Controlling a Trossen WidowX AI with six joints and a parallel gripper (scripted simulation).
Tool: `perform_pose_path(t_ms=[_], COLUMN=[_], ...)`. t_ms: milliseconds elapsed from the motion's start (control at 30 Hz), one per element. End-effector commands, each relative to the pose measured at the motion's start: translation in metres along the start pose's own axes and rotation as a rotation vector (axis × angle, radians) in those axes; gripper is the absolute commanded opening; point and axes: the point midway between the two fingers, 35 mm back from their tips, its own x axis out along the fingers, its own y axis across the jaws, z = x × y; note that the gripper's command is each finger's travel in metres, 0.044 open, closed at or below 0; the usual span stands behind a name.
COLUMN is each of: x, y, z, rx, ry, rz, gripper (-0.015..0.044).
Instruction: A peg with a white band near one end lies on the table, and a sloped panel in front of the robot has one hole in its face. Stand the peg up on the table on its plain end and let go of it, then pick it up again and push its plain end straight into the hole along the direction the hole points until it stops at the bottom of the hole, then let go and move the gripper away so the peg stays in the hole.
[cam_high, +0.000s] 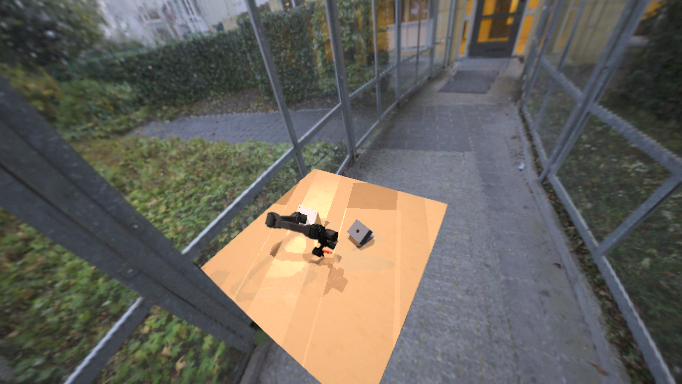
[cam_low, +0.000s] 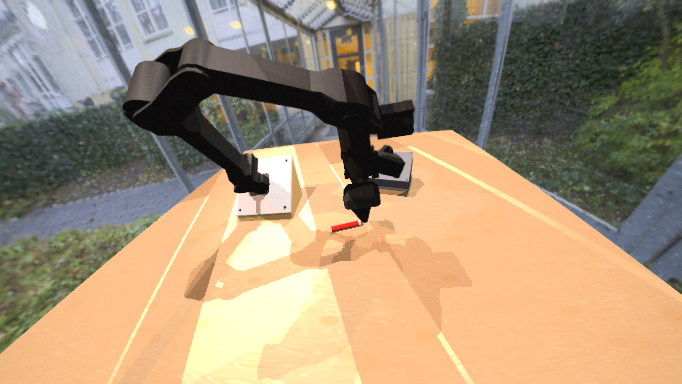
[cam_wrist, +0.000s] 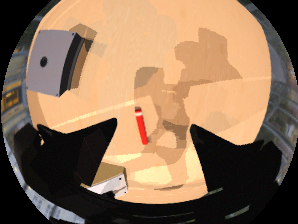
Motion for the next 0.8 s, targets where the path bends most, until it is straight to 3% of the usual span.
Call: perform_pose_path(t_ms=[0,767], x=[-0.003,0.012], y=[0.018,0.028], z=[-0.012,-0.017], rx=[-0.143,-0.227], ry=[0.029,0.039], rz=[0.012,0.016], gripper=[0.0440,0.0440])
